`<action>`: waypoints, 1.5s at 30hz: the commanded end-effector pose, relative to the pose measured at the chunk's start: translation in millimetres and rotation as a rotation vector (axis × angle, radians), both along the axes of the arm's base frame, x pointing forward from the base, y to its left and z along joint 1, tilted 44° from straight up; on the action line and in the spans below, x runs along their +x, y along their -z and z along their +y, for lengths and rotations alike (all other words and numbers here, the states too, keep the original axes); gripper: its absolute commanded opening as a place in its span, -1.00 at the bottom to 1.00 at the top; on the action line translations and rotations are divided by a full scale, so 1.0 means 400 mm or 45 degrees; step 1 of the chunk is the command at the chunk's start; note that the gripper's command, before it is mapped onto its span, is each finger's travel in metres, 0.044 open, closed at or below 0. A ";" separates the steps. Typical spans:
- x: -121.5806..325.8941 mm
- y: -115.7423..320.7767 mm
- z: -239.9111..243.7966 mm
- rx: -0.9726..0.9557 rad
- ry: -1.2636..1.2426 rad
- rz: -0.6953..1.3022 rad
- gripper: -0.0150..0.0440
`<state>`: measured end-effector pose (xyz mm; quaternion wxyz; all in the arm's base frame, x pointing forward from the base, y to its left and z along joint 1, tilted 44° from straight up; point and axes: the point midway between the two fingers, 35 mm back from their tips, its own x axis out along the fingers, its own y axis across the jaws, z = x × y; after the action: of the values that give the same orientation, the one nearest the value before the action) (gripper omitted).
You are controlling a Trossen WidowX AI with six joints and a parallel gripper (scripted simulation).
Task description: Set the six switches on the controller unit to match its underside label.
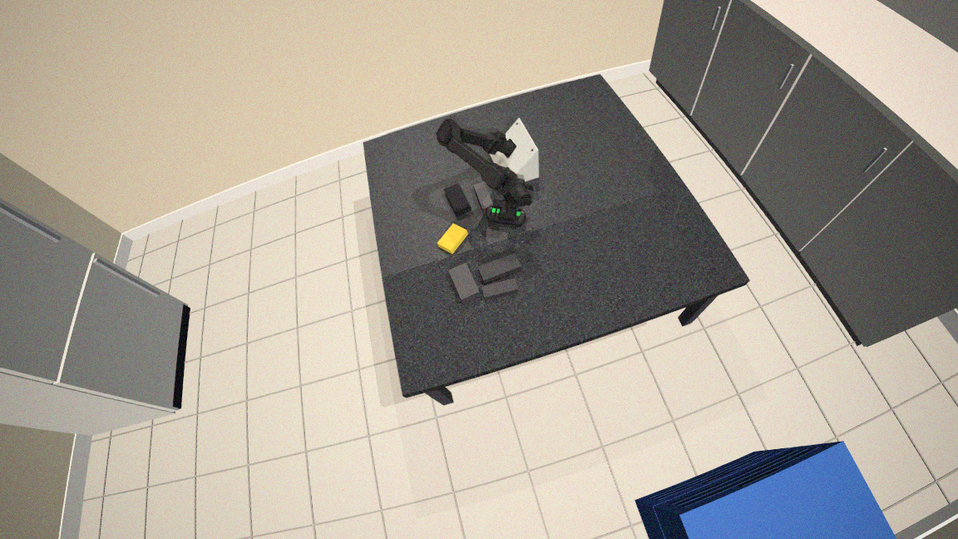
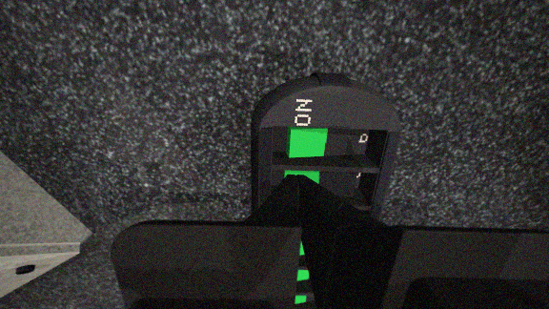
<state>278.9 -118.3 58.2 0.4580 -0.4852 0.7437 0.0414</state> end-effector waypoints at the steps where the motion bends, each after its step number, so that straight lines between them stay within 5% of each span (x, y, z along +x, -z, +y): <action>1: 0.014 -0.055 0.054 -0.001 -0.007 -0.012 -0.49; 45: 0.035 0.034 0.021 -0.003 -0.013 -0.008 -0.49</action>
<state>294.9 -106.1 48.9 0.4638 -0.4878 0.7385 0.0395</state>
